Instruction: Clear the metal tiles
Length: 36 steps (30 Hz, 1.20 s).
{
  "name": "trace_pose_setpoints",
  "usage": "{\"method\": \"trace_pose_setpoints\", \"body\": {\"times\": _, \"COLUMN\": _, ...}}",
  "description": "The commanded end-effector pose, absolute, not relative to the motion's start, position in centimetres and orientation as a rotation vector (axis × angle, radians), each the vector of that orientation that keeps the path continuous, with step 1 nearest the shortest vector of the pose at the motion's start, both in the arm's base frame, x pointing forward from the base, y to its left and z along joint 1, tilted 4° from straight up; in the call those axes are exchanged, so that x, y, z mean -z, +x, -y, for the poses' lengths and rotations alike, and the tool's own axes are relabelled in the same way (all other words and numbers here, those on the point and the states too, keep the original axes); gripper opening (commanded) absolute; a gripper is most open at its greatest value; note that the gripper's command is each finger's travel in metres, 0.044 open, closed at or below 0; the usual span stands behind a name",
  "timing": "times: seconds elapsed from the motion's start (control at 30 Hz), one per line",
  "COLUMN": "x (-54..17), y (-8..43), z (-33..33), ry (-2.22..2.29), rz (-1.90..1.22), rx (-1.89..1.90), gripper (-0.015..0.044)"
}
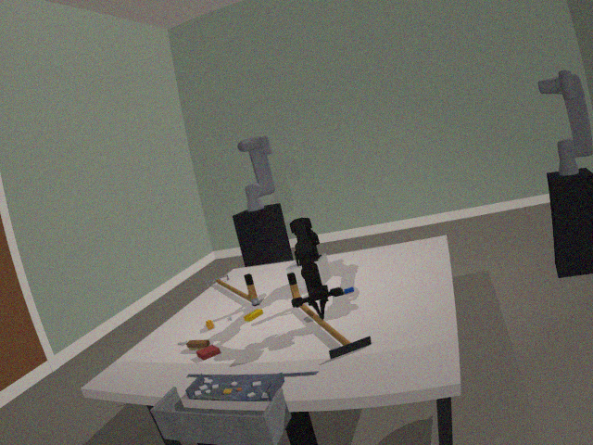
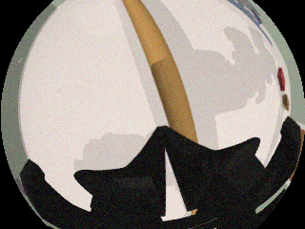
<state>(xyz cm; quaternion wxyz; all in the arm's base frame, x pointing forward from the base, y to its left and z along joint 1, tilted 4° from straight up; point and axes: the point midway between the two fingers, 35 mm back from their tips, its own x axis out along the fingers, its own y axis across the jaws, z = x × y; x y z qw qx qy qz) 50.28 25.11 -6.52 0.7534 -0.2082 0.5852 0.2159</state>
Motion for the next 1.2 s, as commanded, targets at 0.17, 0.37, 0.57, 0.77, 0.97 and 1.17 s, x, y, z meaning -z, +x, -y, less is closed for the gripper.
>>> {"method": "trace_pose_setpoints", "body": {"times": 0.17, "x": 6.7, "y": 51.3, "z": -23.9, "ry": -0.454, "rz": -1.273, "rx": -0.464, "gripper": 0.0}}
{"method": "trace_pose_setpoints", "body": {"times": 0.37, "x": 6.6, "y": 51.7, "z": -23.5, "ry": -0.454, "rz": -1.272, "rx": -0.463, "gripper": 0.0}}
{"method": "trace_pose_setpoints", "body": {"times": 0.57, "x": 5.0, "y": 51.2, "z": -24.4, "ry": -0.453, "rz": -1.264, "rx": -0.47, "gripper": 0.0}}
{"method": "trace_pose_setpoints", "body": {"times": 0.77, "x": 2.8, "y": 51.1, "z": -24.5, "ry": -0.451, "rz": -1.251, "rx": -0.471, "gripper": 0.0}}
{"method": "trace_pose_setpoints", "body": {"times": 0.97, "x": 0.5, "y": 51.0, "z": -24.6, "ry": -0.448, "rz": -1.238, "rx": -0.471, "gripper": 0.0}}
{"method": "trace_pose_setpoints", "body": {"times": 1.17, "x": -1.8, "y": 50.7, "z": -24.6, "ry": -0.446, "rz": -1.225, "rx": -0.472, "gripper": 0.0}}
